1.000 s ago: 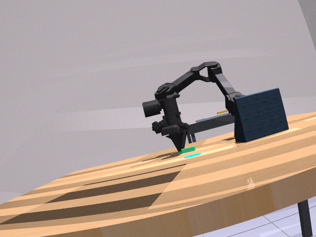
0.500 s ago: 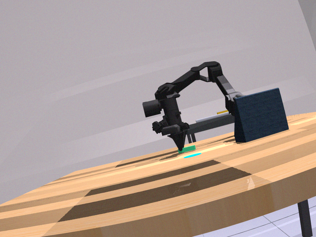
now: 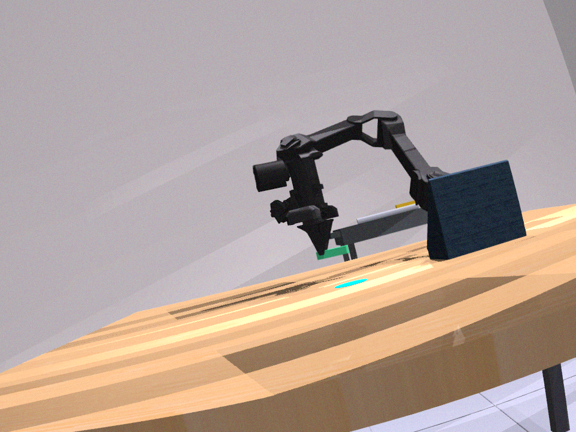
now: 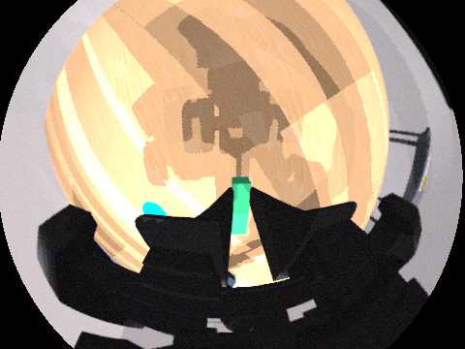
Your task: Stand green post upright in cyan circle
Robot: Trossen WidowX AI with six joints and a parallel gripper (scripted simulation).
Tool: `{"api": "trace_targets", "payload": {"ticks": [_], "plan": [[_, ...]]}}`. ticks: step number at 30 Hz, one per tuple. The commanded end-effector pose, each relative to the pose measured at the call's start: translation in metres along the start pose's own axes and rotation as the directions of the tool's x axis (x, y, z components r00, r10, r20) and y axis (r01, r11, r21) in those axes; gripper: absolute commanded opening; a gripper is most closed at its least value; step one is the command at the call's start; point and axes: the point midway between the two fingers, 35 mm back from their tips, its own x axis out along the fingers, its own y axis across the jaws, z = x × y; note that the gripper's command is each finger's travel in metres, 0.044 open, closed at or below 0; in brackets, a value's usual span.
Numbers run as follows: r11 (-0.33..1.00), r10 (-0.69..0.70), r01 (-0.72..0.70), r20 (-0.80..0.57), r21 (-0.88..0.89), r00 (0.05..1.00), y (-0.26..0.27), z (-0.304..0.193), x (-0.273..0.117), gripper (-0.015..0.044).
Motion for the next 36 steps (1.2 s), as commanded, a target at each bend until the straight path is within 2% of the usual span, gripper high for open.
{"api": "trace_targets", "payload": {"ticks": [1, 16, 21, 36], "plan": [[1.0, 0.009, -0.009, 0.005, 0.001, 1.0, 0.001, 0.0, -0.016, 0.0022], [1.0, 0.012, -0.011, 0.022, -0.004, 1.0, -0.002, -0.004, -0.064, 0.0022], [1.0, 0.011, -0.011, 0.024, -0.009, 1.0, -0.002, -0.005, -0.069, 0.0022], [0.93, 0.028, -0.022, 0.01, -0.366, 1.0, 0.043, -0.013, -0.075, 0.0022]]}}
